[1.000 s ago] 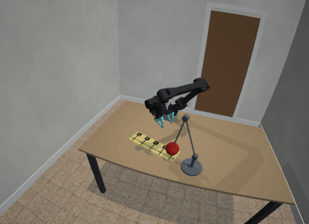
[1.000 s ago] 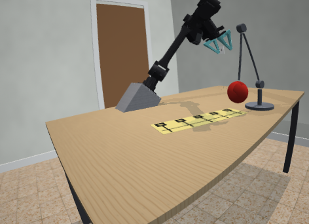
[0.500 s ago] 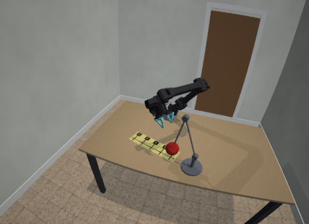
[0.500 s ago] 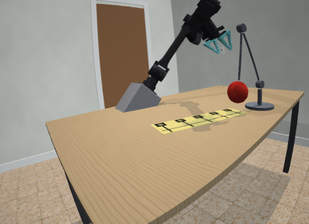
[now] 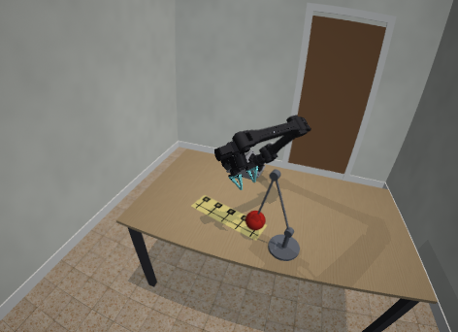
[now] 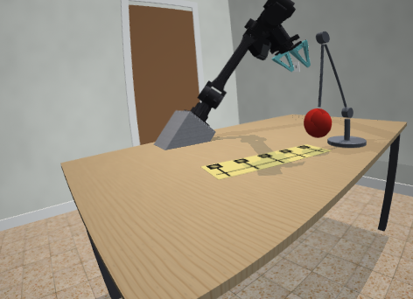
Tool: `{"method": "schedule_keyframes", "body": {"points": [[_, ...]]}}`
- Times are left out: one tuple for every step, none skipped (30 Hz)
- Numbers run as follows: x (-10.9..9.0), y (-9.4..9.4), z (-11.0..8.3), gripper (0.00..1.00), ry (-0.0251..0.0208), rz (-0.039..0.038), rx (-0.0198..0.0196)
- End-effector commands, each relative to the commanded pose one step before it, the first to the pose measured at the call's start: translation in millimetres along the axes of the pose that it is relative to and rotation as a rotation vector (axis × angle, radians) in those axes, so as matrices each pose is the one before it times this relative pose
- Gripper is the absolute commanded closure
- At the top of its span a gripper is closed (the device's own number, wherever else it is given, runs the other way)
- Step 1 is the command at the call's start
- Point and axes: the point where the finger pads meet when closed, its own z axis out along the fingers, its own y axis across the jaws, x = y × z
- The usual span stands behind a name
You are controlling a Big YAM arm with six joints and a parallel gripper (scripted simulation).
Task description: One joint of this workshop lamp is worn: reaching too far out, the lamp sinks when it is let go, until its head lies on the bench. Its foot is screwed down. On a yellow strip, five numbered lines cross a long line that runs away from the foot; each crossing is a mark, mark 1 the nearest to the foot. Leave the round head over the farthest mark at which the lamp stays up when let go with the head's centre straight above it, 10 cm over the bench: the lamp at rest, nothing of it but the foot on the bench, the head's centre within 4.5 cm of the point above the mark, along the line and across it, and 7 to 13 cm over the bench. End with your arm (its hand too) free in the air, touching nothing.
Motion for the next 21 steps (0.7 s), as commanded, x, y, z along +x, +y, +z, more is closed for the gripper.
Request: {"method": "schedule_keyframes", "body": {"points": [[25.63,6.42,-21.84,0.0,0.00422,-0.043,0.00044],[-1.63,-0.48,1.31,0.0,0.0027,-0.00312,0.00802],[-1.64,-0.47,1.31,0.0,0.0027,-0.00312,0.00802],[-1.64,-0.47,1.31,0.0,0.0027,-0.00312,0.00802],[-1.64,-0.46,1.31,0.0,0.0027,-0.00312,0.00802],[-1.64,-0.46,1.31,0.0,0.0027,-0.00312,0.00802],[-1.64,-0.45,1.31,0.0,0.0027,-0.00312,0.00802],[-1.65,-0.45,1.31,0.0,0.0027,-0.00312,0.00802],[-1.65,-0.44,1.31,0.0,0.0027,-0.00312,0.00802],[-1.65,-0.43,1.31,0.0,0.0027,-0.00312,0.00802],[-1.65,-0.43,1.31,0.0,0.0027,-0.00312,0.00802],[-1.66,-0.42,1.31,0.0,0.0027,-0.00312,0.00802],[-1.66,-0.42,1.31,0.0,0.0027,-0.00312,0.00802],[-1.66,-0.41,1.3,0.0,0.0027,-0.00312,0.00802],[-1.66,-0.41,1.3,0.0,0.0027,-0.00312,0.00802],[0.0,0.0,0.0,0.0,0.0,0.0,0.0],[0.0,0.0,0.0,0.0,0.0,0.0,0.0],[1.45,0.35,-1.13,0.0,0.00035,-0.00129,0.00116],[1.45,0.35,-1.13,0.0,0.00035,-0.00129,0.00116],[1.45,0.35,-1.13,0.0,0.00035,-0.00129,0.00116],[1.45,0.35,-1.13,0.0,0.00035,-0.00129,0.00116]]}}
